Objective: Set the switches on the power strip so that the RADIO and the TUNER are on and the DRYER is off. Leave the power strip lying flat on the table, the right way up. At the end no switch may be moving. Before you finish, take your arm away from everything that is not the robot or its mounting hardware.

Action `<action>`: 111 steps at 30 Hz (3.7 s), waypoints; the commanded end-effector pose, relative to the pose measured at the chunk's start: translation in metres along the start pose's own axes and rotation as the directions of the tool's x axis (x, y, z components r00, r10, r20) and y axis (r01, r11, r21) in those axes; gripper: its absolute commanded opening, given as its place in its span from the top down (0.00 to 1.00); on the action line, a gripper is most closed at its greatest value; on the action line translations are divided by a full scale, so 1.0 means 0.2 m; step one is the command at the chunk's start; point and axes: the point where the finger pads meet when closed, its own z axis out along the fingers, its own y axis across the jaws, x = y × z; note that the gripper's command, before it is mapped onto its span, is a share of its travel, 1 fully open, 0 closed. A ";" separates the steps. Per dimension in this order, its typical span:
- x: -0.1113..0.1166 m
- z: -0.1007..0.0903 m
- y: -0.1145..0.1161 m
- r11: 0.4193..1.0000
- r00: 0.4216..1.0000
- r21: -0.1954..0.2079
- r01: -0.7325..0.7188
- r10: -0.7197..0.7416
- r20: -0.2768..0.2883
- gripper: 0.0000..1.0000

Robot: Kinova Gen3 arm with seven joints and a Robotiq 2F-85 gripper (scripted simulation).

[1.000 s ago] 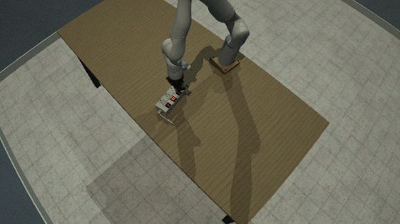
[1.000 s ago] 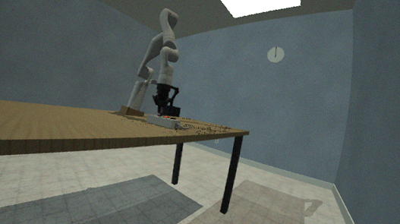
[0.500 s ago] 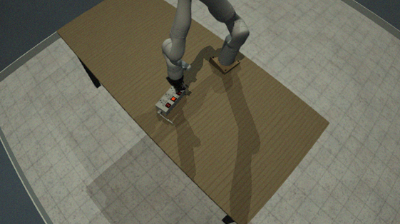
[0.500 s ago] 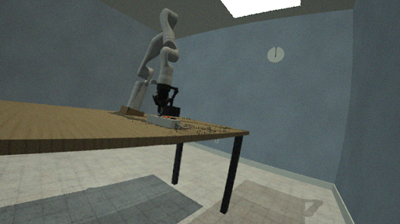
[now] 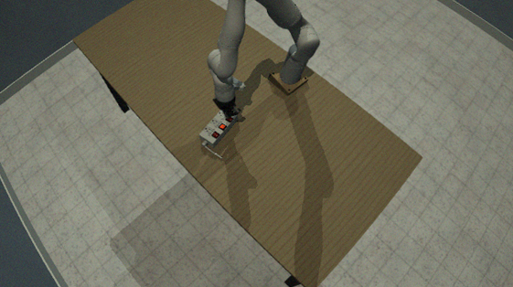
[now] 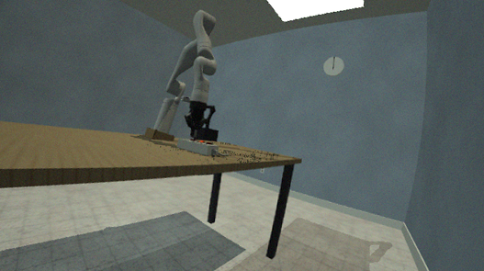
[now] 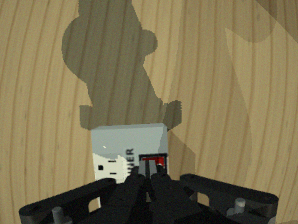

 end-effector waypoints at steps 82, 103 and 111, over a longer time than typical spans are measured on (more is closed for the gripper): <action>0.01 0.05 -0.02 1.000 1.000 0.005 0.008 -0.008 0.001 1.00; 0.01 0.02 -0.02 1.000 1.000 0.003 0.008 -0.008 -0.005 1.00; 0.00 -0.09 -0.02 1.000 1.000 0.003 0.008 -0.008 -0.002 1.00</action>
